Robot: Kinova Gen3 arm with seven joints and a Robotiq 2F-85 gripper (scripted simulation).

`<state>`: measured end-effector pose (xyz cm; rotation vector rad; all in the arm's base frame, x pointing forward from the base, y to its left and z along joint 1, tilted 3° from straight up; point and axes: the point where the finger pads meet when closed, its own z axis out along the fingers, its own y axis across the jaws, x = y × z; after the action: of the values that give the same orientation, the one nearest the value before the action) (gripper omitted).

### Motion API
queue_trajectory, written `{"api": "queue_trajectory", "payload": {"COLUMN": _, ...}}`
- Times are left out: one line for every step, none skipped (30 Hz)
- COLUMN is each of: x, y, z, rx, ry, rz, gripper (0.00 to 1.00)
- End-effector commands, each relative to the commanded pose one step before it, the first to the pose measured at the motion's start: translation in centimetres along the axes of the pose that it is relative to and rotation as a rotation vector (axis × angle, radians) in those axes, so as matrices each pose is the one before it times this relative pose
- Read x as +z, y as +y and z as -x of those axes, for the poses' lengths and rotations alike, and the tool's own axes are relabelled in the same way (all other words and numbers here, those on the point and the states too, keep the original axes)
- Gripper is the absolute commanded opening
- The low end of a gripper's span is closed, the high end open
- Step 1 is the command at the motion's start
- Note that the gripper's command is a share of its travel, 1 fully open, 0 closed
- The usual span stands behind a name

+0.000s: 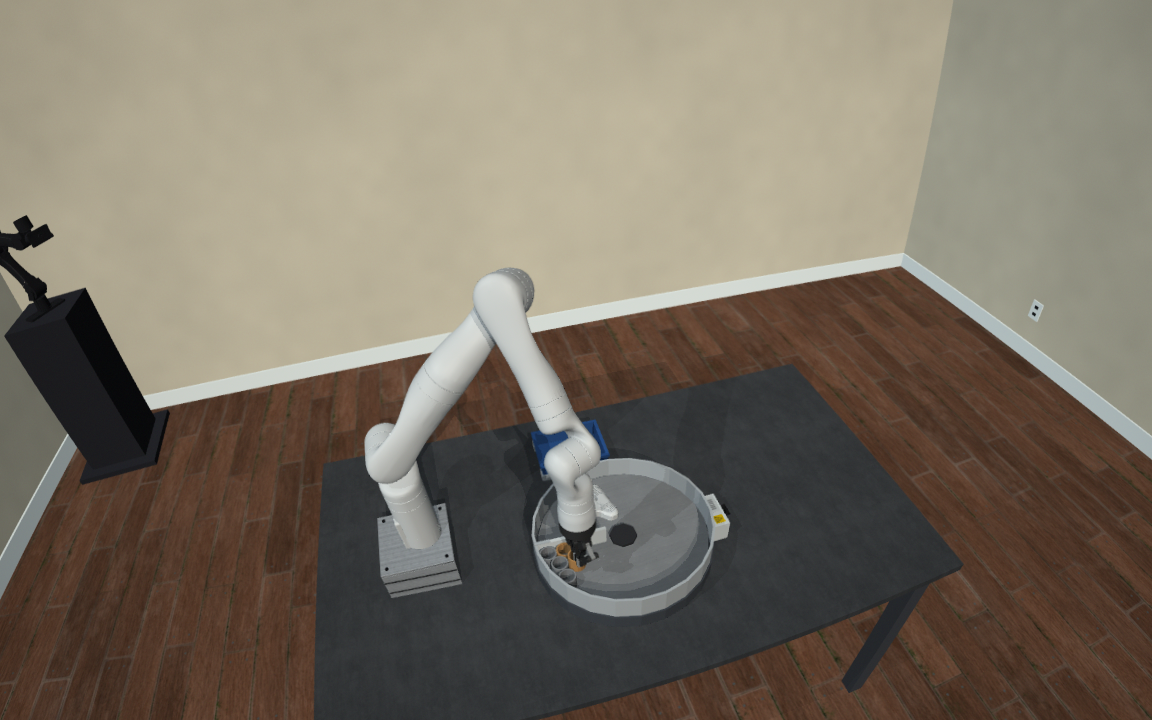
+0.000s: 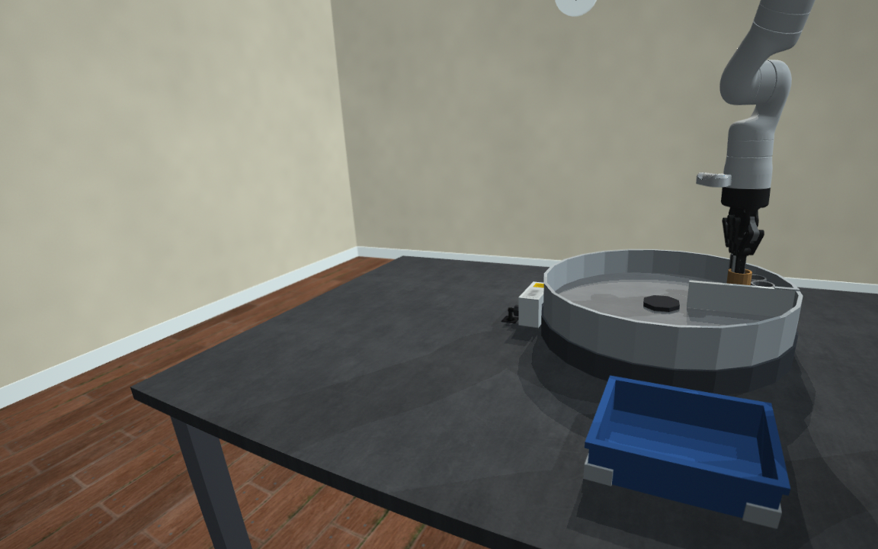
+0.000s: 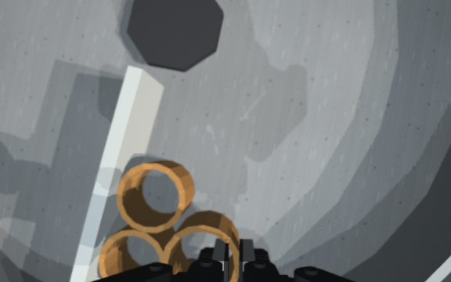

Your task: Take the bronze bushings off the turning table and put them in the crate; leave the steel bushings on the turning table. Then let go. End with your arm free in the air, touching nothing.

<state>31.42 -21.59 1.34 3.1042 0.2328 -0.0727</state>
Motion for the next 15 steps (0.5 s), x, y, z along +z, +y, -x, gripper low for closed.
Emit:
{"api": "queue_trajectory", "payload": {"x": -0.381, "y": -0.015, "z": -0.232, "rx": -0.00321, "ry": 0.00576, "rz": 0.00245, "gripper": 0.00}}
{"api": "queue_trajectory", "payload": {"x": 0.000, "y": 0.000, "z": 0.000, "rx": 0.00000, "ry": 0.00000, "rz": 0.00000, "gripper": 0.00}}
{"api": "queue_trajectory", "payload": {"x": 0.000, "y": 0.000, "z": 0.000, "rx": 0.00000, "ry": 0.00000, "rz": 0.00000, "gripper": 0.00}}
{"api": "queue_trajectory", "payload": {"x": 0.000, "y": 0.000, "z": 0.000, "rx": 0.00000, "ry": 0.00000, "rz": 0.00000, "gripper": 0.00}}
{"api": "queue_trajectory", "payload": {"x": 0.000, "y": 0.000, "z": 0.000, "rx": 0.00000, "ry": 0.00000, "rz": 0.00000, "gripper": 0.00}}
{"api": "queue_trajectory", "payload": {"x": 0.000, "y": 0.000, "z": 0.000, "rx": 0.00000, "ry": 0.00000, "rz": 0.00000, "gripper": 0.00}}
{"api": "queue_trajectory", "payload": {"x": 0.000, "y": 0.000, "z": 0.000, "rx": 0.00000, "ry": 0.00000, "rz": 0.00000, "gripper": 0.00}}
{"api": "queue_trajectory", "payload": {"x": 0.000, "y": 0.000, "z": 0.000, "rx": 0.00000, "ry": 0.00000, "rz": 0.00000, "gripper": 0.00}}
{"api": "queue_trajectory", "payload": {"x": 0.000, "y": 0.000, "z": 0.000, "rx": 0.00000, "ry": 0.00000, "rz": 0.00000, "gripper": 0.00}}
{"api": "queue_trajectory", "payload": {"x": 0.000, "y": 0.000, "z": 0.000, "rx": 0.00000, "ry": 0.00000, "rz": 0.00000, "gripper": 0.00}}
{"api": "queue_trajectory", "payload": {"x": 0.000, "y": 0.000, "z": 0.000, "rx": 0.00000, "ry": 0.00000, "rz": 0.00000, "gripper": 0.00}}
{"api": "queue_trajectory", "payload": {"x": 0.000, "y": 0.000, "z": 0.000, "rx": 0.00000, "ry": 0.00000, "rz": 0.00000, "gripper": 0.00}}
{"api": "queue_trajectory", "payload": {"x": -0.143, "y": 0.003, "z": 0.008, "rx": 0.00015, "ry": -0.00018, "rz": -0.00005, "gripper": 0.00}}
{"api": "queue_trajectory", "payload": {"x": -0.150, "y": 0.000, "z": 0.000, "rx": 0.00000, "ry": 0.00000, "rz": 0.00000, "gripper": 0.00}}
{"api": "queue_trajectory", "payload": {"x": -0.150, "y": 0.000, "z": 0.000, "rx": 0.00000, "ry": 0.00000, "rz": 0.00000, "gripper": 0.00}}
